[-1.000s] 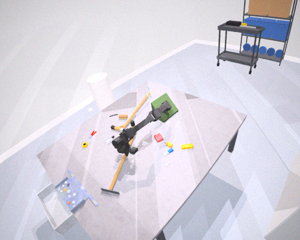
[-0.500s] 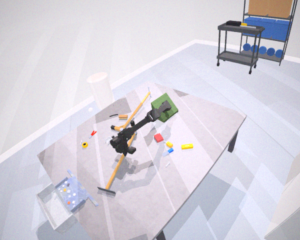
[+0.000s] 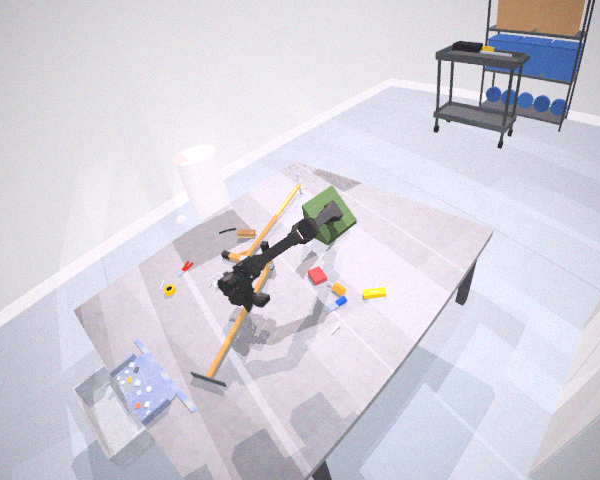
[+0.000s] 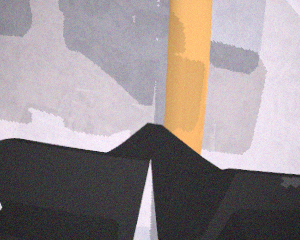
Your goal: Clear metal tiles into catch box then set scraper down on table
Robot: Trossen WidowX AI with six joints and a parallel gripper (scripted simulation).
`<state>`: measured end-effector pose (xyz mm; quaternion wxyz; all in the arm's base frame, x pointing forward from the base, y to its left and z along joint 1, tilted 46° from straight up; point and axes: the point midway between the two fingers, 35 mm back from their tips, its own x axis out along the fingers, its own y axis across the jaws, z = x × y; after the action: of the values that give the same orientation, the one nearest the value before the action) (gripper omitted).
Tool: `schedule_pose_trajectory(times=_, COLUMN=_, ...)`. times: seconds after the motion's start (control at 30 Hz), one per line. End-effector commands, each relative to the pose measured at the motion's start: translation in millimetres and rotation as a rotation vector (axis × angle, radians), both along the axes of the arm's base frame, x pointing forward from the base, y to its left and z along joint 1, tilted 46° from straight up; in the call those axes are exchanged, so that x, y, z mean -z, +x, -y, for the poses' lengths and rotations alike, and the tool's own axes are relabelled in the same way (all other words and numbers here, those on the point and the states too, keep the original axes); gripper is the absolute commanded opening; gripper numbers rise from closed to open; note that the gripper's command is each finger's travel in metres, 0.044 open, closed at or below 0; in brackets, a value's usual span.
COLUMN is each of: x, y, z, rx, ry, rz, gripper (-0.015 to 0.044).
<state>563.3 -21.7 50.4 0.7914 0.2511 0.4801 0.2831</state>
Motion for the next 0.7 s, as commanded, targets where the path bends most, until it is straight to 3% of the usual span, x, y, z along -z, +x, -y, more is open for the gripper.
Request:
schedule_pose_trajectory(times=0.0, x=-11, y=-1, z=12, rx=-0.005, ry=-0.009, rz=0.027, gripper=0.0)
schedule_pose_trajectory(times=0.33, x=-23, y=-3, z=23, rx=-0.009, ry=-0.016, rz=0.05, gripper=0.0)
schedule_pose_trajectory(times=0.67, x=-64, y=-15, z=45, rx=0.073, ry=0.005, rz=0.057, gripper=0.0)
